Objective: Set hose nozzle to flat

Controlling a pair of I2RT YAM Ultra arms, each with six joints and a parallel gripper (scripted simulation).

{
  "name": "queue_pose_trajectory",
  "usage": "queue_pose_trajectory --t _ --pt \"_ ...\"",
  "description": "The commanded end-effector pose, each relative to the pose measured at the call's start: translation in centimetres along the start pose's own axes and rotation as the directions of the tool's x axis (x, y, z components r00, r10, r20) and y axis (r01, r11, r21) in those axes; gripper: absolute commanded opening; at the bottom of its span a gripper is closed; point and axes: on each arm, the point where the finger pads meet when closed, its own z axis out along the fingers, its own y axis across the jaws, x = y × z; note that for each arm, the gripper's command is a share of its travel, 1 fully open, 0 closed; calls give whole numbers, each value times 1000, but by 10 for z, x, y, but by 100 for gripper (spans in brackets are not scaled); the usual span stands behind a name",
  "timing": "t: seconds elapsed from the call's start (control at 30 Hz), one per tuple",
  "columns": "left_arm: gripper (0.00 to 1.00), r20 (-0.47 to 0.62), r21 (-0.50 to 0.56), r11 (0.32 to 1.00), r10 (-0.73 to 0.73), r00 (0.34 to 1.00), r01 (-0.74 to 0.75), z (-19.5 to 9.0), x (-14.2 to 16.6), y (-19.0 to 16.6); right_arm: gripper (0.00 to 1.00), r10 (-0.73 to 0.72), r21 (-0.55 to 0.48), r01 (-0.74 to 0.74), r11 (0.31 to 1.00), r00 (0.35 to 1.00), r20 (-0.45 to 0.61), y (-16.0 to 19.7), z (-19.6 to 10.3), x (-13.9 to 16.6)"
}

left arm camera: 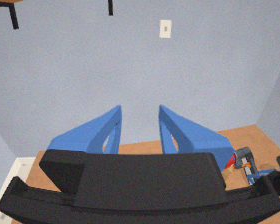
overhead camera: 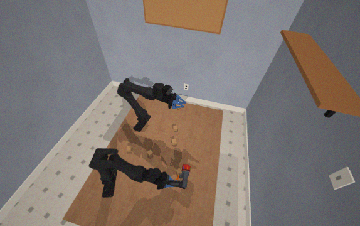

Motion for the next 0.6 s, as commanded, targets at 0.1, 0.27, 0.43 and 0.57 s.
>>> queue_pose_trajectory --t 0.1,0.27,0.43,0.57 --pt "37 27 16 1000 -4 1000 4 -8 -11 -5 36 99 48 -100 994 994 37 -29 -19 -43" --pt "37 27 16 1000 -4 1000 4 -8 -11 -5 36 152 104 -148 983 988 -32 -53 -29 -32" --pt "37 27 16 1000 -4 1000 4 -8 -11 -5 36 243 191 -221 956 965 -102 -85 -48 -18" --pt "37 27 16 1000 -4 1000 4 -8 -11 -5 36 318 256 -273 927 936 -154 -106 -67 -5"
